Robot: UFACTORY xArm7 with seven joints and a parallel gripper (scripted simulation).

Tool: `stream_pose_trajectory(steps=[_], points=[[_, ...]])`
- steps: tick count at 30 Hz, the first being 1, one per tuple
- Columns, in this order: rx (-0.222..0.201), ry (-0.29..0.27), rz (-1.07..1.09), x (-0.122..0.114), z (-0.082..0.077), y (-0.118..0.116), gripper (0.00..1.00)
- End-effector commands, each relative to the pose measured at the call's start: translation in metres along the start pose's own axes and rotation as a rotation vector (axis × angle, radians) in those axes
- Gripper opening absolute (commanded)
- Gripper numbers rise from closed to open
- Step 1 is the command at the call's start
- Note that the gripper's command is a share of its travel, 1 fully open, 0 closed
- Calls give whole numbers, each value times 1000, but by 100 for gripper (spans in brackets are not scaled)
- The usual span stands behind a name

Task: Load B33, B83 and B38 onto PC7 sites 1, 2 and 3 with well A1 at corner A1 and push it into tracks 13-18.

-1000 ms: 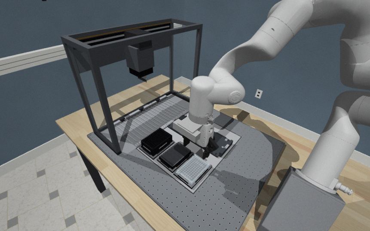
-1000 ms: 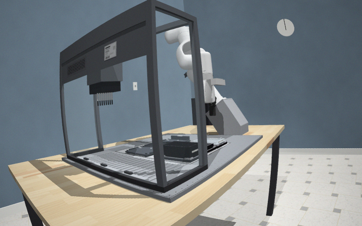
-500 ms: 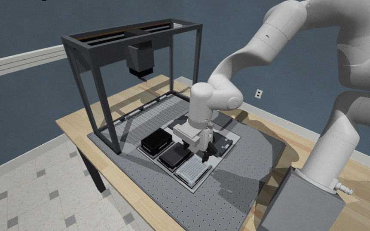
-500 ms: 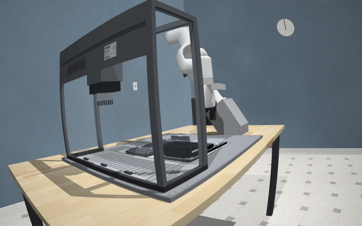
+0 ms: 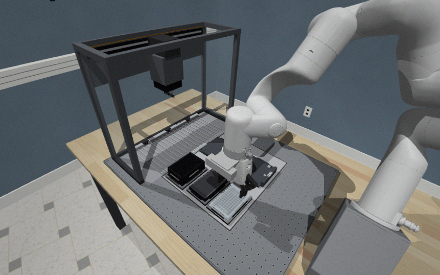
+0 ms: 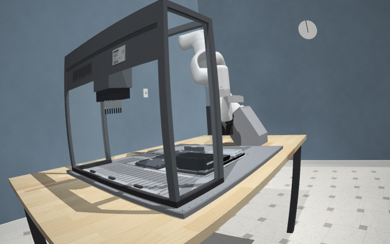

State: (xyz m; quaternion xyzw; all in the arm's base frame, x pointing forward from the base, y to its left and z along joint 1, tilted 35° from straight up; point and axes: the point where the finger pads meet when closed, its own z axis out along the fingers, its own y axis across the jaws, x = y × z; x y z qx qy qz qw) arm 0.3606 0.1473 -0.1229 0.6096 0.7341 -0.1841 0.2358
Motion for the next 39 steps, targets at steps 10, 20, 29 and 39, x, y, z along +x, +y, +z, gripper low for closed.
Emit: stream_pose_trajectory(steps=[10, 20, 29, 39], points=[[-2, 2, 0, 1, 19, 1, 100], [-2, 2, 0, 1, 32, 1, 100], [-2, 2, 0, 1, 47, 1, 100], [-2, 2, 0, 1, 47, 1, 100]])
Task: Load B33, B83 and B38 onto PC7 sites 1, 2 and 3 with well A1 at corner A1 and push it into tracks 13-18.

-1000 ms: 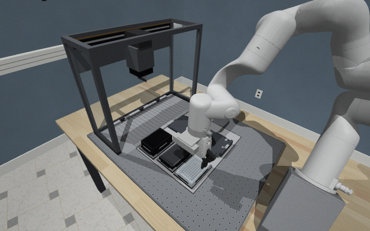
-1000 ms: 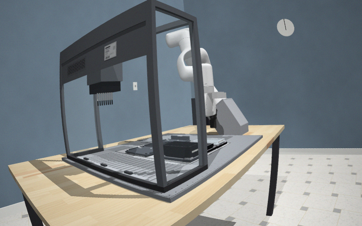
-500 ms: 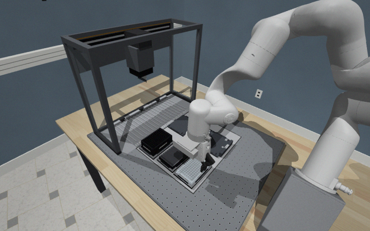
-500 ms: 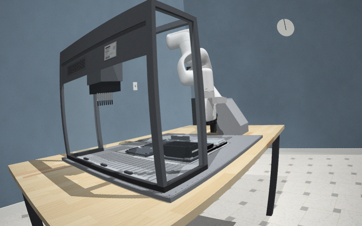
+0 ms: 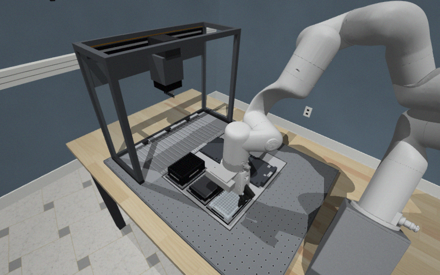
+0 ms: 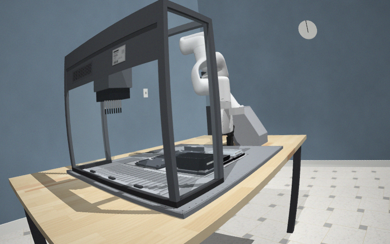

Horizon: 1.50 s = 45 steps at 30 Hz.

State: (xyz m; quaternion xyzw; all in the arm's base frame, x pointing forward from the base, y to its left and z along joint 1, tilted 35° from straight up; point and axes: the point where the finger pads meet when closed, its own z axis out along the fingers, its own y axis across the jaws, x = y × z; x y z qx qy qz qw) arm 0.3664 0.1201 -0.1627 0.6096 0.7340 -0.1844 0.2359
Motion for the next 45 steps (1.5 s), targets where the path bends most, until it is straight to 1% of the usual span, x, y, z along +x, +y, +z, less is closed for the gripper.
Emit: stream_pose_trajectory(steps=[1, 35, 45], points=[[-3, 3, 0, 1, -1, 1, 100], [-3, 3, 0, 1, 19, 1, 100], [-3, 3, 0, 1, 19, 1, 100]])
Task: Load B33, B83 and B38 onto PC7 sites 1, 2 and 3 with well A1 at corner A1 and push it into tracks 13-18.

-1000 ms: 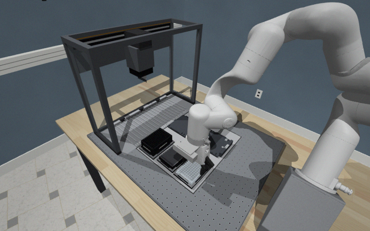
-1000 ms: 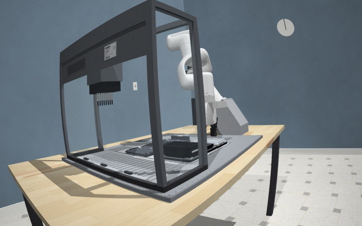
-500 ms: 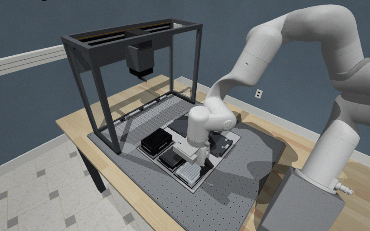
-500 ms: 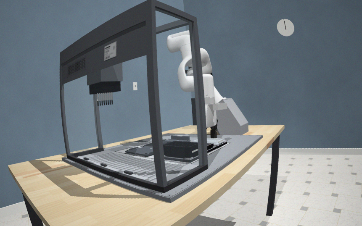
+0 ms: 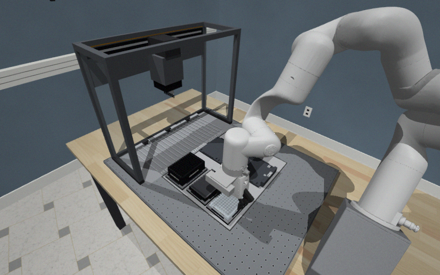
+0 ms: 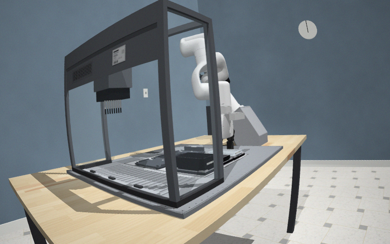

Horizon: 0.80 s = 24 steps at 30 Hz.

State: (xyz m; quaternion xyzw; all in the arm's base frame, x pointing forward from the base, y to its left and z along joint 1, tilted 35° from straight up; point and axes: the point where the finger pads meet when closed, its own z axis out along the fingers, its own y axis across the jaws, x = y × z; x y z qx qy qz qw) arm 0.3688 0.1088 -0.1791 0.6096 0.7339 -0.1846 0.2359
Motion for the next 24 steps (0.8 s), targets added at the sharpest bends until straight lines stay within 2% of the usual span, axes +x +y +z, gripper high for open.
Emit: stream_pose_trajectory(steps=[1, 7, 8, 24], points=[[-3, 3, 0, 1, -1, 1, 100], [-3, 3, 0, 1, -1, 1, 100], [-3, 3, 0, 1, -2, 1, 0], [-3, 3, 0, 1, -2, 1, 0]])
